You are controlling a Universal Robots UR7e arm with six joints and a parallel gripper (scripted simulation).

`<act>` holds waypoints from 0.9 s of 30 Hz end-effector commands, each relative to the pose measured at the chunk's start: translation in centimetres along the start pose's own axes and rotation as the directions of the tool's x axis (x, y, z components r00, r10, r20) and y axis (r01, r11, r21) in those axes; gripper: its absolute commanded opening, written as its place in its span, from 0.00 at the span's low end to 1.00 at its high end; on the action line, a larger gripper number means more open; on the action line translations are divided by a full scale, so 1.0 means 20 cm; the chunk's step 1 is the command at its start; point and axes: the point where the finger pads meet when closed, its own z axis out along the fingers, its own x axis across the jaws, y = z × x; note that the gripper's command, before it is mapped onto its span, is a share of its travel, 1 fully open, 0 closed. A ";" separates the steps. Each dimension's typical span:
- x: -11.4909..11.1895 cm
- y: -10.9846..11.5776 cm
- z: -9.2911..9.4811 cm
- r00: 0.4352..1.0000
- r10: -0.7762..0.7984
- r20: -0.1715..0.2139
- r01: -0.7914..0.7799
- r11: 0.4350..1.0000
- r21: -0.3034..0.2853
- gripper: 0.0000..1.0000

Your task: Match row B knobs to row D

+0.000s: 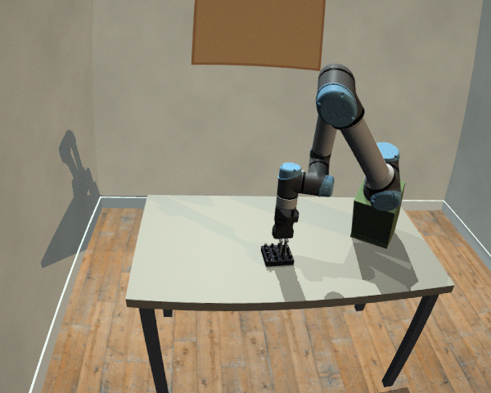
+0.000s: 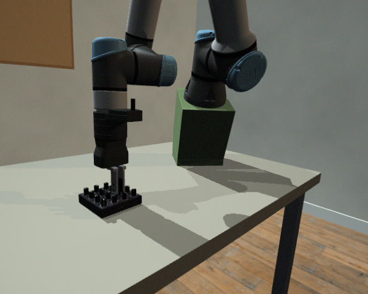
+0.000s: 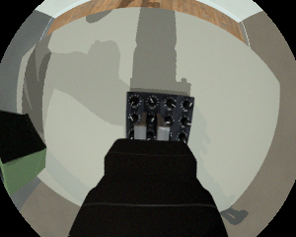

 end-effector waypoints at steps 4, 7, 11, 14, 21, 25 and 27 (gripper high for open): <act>-0.01 0.00 0.00 0.996 0.089 0.002 -0.089 0.996 0.000 0.30; -0.01 0.00 0.00 0.992 0.130 0.002 -0.130 0.992 0.000 0.30; -0.01 0.00 0.00 0.982 0.190 0.002 -0.190 0.982 0.000 0.30; -0.01 0.00 0.00 0.971 0.239 0.002 -0.239 0.971 0.000 0.30; -0.01 0.00 0.00 0.945 0.326 0.002 -0.326 0.945 0.000 0.30; -0.01 0.00 0.00 0.917 0.399 0.002 -0.399 0.917 0.000 0.30; -0.01 0.00 0.00 0.900 0.436 0.002 -0.436 0.900 -0.001 0.30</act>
